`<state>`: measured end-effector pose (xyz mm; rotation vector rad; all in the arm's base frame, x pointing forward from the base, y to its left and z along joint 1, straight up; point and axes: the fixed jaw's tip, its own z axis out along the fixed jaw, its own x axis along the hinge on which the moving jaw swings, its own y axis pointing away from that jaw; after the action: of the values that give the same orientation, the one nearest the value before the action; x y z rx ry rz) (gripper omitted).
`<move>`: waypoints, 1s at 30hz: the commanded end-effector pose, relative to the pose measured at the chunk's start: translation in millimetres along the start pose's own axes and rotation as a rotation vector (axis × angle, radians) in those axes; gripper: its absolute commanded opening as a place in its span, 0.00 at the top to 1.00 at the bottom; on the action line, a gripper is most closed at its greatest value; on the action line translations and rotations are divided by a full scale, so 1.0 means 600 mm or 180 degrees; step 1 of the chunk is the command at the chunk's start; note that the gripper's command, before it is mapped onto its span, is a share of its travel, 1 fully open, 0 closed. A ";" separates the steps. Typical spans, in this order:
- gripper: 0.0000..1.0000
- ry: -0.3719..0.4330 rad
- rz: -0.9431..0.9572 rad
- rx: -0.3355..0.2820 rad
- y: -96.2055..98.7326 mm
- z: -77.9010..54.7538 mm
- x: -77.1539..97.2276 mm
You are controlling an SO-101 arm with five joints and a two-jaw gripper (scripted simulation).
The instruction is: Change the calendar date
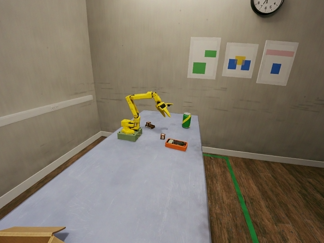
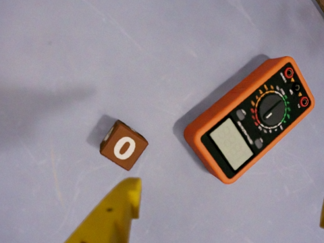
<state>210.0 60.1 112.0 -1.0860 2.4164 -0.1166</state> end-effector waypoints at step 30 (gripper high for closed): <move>0.65 0.0000 -0.2727 0.0058 -0.004 0.015 0.024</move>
<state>208.0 51.8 99.8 -2.0003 1.8094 -0.3908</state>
